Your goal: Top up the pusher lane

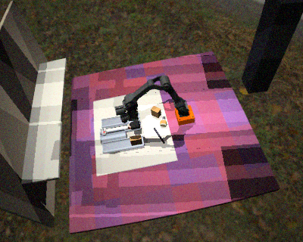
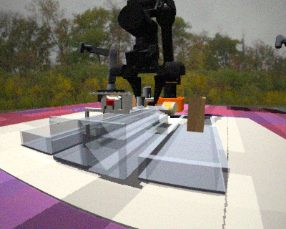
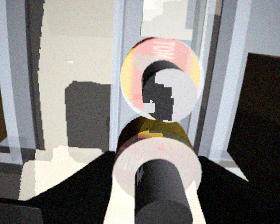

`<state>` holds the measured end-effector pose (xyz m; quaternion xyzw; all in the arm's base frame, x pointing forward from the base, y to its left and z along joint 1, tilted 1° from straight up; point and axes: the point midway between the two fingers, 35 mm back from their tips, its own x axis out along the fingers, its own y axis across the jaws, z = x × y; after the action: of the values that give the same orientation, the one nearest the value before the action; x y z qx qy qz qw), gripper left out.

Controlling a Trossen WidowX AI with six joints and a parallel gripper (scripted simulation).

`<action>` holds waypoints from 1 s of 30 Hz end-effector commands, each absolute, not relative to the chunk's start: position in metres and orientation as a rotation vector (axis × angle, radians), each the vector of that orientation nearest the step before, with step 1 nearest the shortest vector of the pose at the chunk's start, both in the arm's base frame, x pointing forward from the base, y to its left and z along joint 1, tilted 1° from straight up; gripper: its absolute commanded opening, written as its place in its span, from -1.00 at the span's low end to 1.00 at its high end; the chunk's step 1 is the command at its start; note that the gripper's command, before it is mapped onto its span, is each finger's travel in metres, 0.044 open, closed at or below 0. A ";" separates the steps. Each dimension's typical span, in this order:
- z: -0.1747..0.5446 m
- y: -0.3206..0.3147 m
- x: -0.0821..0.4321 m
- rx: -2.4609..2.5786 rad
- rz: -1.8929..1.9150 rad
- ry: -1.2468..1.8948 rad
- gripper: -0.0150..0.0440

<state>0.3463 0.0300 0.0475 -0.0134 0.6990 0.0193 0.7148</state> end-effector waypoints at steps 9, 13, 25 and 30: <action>0.051 0.030 0.356 -0.033 0.044 1.517 -0.49; 0.051 0.030 0.356 -0.033 0.044 1.517 -0.49; 0.051 0.030 0.358 -0.033 0.044 1.517 -0.49; 0.051 0.030 0.358 -0.033 0.044 1.517 -0.49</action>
<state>0.3493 0.0301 0.0470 -0.0135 0.7000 0.0192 0.7137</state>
